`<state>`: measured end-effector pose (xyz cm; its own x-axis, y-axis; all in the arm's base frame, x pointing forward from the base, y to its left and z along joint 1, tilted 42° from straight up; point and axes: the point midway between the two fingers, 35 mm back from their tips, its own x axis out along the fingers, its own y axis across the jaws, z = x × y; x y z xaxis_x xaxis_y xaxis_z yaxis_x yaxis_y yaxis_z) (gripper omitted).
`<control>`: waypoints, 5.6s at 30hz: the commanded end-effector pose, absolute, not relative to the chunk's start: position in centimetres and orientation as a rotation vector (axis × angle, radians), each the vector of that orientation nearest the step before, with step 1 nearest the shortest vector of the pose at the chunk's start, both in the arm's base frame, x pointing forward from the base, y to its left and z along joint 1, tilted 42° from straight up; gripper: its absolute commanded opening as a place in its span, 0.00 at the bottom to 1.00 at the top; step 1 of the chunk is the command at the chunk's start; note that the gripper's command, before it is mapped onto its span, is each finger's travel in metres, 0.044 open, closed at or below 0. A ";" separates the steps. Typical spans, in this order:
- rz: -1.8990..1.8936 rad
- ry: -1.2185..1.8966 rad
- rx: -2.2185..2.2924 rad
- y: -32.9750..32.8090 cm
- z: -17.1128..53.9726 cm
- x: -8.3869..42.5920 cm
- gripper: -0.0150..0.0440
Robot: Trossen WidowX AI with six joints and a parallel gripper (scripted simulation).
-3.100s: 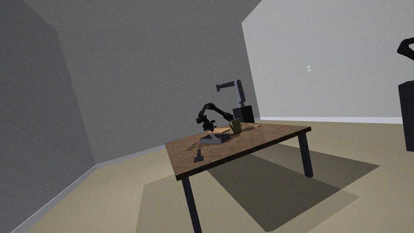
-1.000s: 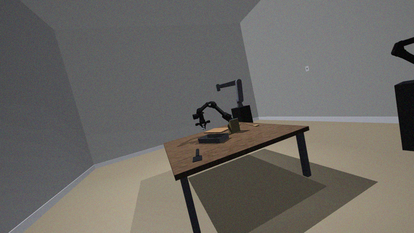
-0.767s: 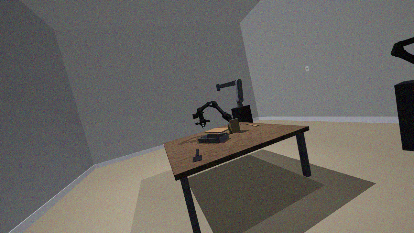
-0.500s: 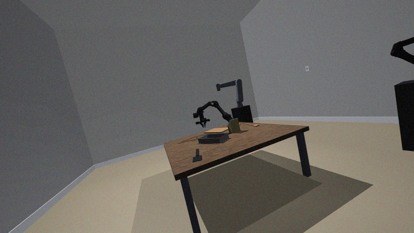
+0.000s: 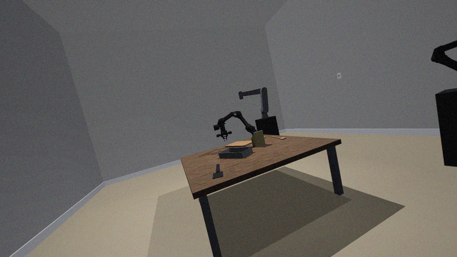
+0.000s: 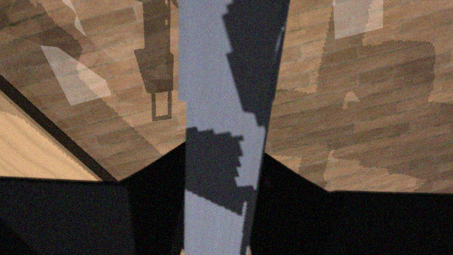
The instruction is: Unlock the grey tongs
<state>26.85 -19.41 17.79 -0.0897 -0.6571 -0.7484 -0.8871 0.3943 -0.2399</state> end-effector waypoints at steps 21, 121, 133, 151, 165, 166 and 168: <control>-0.524 1.599 -0.524 -23.3 20.3 22.6 0.00; -1.667 -1.623 2.139 -28.2 30.0 3.2 0.00; -1.416 -1.644 2.302 -28.5 29.9 2.9 0.00; -0.819 -1.548 2.445 -27.6 31.5 2.0 0.00; -0.522 -1.352 2.372 -24.8 32.4 1.8 0.00; -0.507 -1.335 2.364 -24.5 32.4 1.8 0.00; -0.481 -1.301 2.346 -24.0 32.4 1.8 0.00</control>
<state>1.58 -24.98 32.16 0.4681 -0.8718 -0.1446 -0.7447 -0.4773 0.4665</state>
